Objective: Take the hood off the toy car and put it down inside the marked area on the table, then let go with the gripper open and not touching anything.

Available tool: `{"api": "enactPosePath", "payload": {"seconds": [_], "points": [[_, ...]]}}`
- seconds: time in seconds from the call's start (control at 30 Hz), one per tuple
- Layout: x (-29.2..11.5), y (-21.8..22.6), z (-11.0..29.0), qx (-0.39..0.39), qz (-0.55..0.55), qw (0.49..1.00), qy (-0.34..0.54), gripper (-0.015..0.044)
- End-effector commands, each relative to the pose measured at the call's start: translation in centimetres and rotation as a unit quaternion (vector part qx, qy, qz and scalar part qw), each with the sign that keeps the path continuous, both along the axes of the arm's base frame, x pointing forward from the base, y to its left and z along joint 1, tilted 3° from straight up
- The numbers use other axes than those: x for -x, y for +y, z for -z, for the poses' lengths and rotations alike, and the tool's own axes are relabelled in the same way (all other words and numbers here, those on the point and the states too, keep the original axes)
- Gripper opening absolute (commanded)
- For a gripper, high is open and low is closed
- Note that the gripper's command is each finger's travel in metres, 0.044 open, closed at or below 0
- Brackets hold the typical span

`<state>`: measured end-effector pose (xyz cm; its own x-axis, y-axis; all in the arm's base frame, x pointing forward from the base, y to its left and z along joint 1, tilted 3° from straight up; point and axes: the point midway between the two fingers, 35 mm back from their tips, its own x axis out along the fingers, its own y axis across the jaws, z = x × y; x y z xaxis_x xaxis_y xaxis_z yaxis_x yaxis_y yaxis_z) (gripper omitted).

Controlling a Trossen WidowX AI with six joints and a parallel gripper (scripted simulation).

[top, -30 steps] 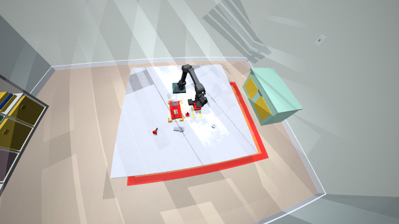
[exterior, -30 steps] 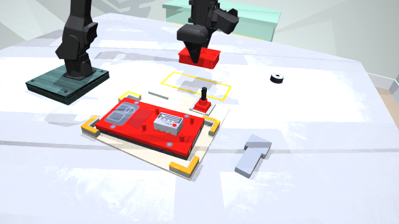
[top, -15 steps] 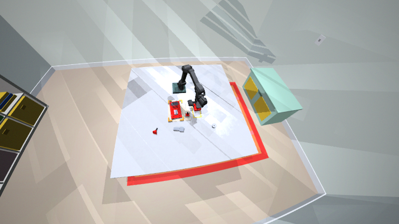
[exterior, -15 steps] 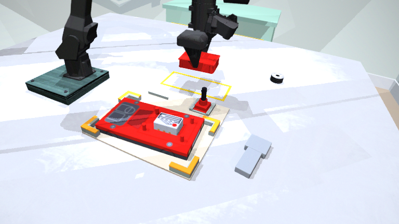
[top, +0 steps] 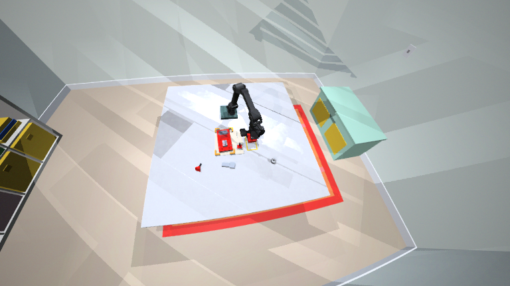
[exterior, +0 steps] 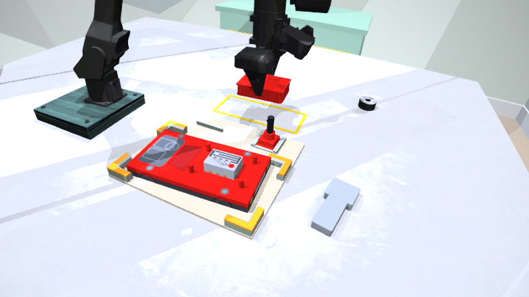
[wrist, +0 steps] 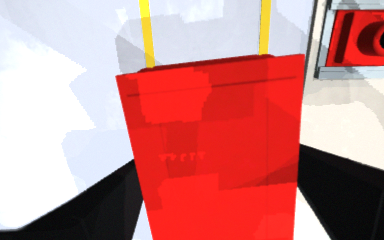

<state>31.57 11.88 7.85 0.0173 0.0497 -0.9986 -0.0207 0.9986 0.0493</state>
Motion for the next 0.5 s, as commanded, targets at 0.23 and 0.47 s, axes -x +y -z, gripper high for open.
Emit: {"api": "enactPosePath", "payload": {"seconds": [0.23, 0.47], "points": [[0.2, 0.0, 1.0, -0.001, 0.002, 1.000, 0.003, 0.0000], [0.2, 0.1, 1.6, -0.001, 0.002, 1.000, 0.003, 0.0000]]}}
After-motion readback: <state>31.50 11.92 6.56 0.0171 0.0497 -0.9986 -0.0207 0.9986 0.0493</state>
